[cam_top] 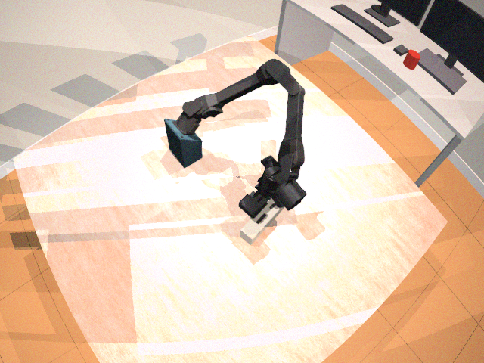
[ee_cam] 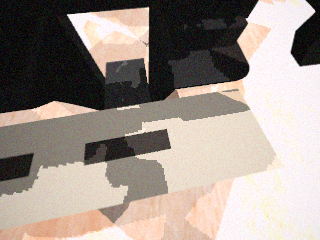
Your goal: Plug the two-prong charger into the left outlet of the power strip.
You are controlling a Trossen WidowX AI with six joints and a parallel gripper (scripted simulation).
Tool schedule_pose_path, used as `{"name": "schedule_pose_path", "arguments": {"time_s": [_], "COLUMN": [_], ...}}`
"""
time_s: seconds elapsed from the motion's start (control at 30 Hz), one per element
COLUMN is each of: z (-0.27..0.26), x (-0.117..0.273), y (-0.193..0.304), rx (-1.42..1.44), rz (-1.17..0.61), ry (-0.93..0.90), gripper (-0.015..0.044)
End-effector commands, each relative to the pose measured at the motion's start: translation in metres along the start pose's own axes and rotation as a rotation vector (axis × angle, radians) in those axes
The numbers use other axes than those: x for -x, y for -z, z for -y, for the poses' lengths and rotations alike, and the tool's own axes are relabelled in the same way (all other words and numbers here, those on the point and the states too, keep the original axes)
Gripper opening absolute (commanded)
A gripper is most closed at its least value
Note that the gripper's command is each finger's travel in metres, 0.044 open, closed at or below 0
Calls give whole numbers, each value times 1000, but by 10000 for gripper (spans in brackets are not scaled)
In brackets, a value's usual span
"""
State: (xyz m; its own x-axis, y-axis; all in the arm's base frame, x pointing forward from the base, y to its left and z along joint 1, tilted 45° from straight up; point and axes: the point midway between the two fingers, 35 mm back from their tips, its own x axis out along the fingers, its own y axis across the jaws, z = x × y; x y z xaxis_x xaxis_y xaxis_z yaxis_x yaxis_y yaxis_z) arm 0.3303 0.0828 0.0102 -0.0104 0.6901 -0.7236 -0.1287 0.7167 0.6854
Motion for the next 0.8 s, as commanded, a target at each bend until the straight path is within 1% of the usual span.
{"name": "schedule_pose_path", "arguments": {"time_s": [0.0,0.77], "z": [-1,-1], "x": [4,7], "y": [-8,-7], "rx": [24,24], "rz": [31,31], "ry": [1,1], "gripper": [0,0]}}
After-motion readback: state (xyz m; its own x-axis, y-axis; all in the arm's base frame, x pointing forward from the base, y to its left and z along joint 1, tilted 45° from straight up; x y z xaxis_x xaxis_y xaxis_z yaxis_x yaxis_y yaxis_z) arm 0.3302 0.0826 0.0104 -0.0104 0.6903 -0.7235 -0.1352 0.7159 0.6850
